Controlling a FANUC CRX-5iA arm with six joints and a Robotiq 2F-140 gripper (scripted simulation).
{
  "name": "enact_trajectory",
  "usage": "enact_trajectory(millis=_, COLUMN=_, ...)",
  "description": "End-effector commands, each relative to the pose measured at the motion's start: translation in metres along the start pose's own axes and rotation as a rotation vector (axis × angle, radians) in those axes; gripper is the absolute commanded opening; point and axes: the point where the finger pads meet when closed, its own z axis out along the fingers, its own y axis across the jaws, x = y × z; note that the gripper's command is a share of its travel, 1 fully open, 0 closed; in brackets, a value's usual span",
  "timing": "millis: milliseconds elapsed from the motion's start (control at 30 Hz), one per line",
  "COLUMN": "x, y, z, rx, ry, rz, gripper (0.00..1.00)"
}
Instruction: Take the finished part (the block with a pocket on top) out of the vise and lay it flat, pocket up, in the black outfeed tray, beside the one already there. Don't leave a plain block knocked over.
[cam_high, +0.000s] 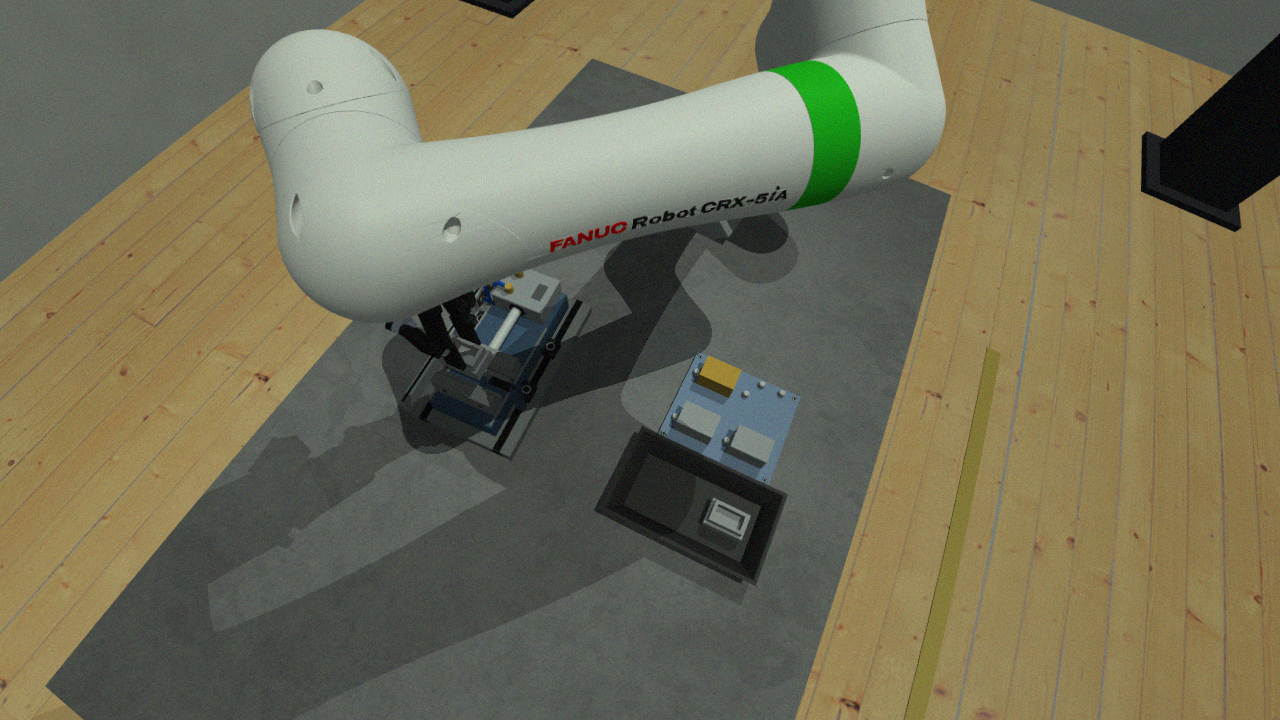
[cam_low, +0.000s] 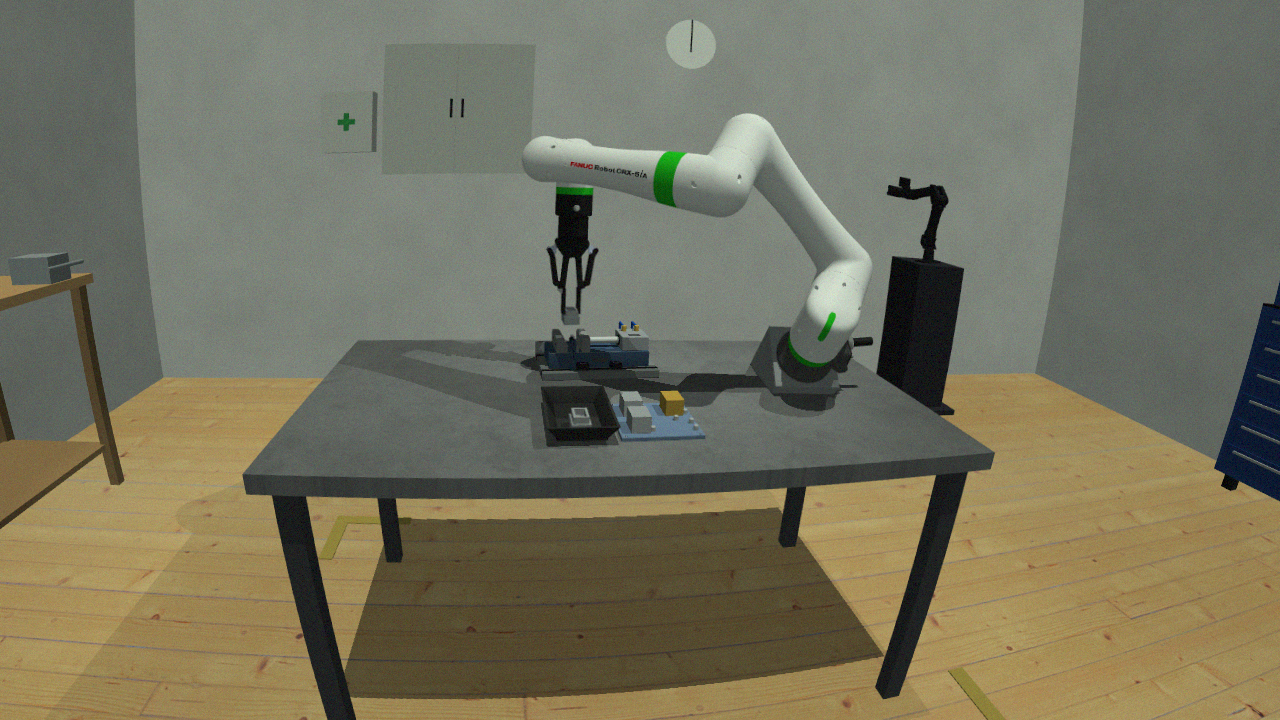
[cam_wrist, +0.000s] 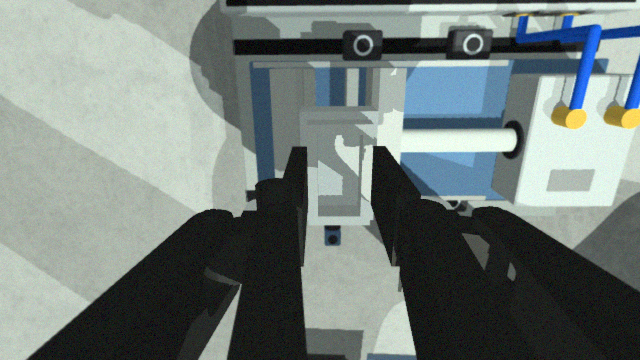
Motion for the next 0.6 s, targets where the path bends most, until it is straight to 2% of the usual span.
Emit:
enact_trajectory(millis=0, x=-0.006, y=-0.003, z=-0.002, rx=0.001, ry=0.002, rz=0.001, gripper=0.1)
enact_trajectory(millis=433, x=-0.122, y=-0.034, z=-0.006, rx=0.001, ry=0.013, rz=0.022, gripper=0.1)
enact_trajectory(millis=500, x=-0.122, y=-0.034, z=-0.006, rx=0.001, ry=0.013, rz=0.022, gripper=0.1)
enact_trajectory(millis=567, x=-0.154, y=-0.039, z=-0.006, rx=0.001, ry=0.014, rz=0.027, gripper=0.1)
